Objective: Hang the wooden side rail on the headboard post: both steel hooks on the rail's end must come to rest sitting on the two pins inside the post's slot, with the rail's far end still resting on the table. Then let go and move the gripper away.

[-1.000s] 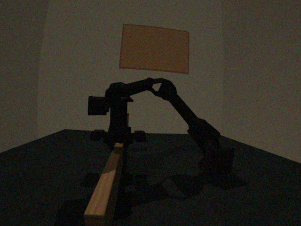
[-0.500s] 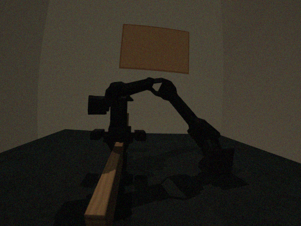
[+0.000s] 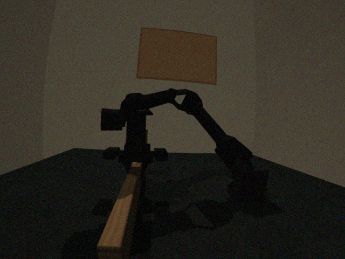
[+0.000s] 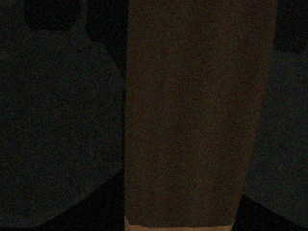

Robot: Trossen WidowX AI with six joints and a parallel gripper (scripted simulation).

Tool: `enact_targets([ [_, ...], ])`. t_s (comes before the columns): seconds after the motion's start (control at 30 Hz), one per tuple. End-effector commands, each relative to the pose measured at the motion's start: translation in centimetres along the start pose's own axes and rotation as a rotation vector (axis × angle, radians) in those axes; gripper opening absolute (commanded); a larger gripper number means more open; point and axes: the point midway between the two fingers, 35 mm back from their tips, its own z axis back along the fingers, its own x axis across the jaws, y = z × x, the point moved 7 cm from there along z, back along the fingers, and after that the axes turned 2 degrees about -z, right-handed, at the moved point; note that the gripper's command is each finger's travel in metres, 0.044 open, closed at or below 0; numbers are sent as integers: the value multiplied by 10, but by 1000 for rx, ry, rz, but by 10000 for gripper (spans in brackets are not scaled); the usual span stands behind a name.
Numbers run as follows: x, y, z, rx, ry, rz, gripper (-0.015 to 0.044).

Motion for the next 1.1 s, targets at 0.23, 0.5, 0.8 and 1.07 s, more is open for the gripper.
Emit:
enact_targets([
  [0.23,-2,-2,8,-11,16,0,0],
  [0.5,-2,-2,10,-11,16,0,0],
  [0.8,-2,-2,11,-11,16,0,0],
  [1.07,-2,-2,12,-11,16,0,0],
])
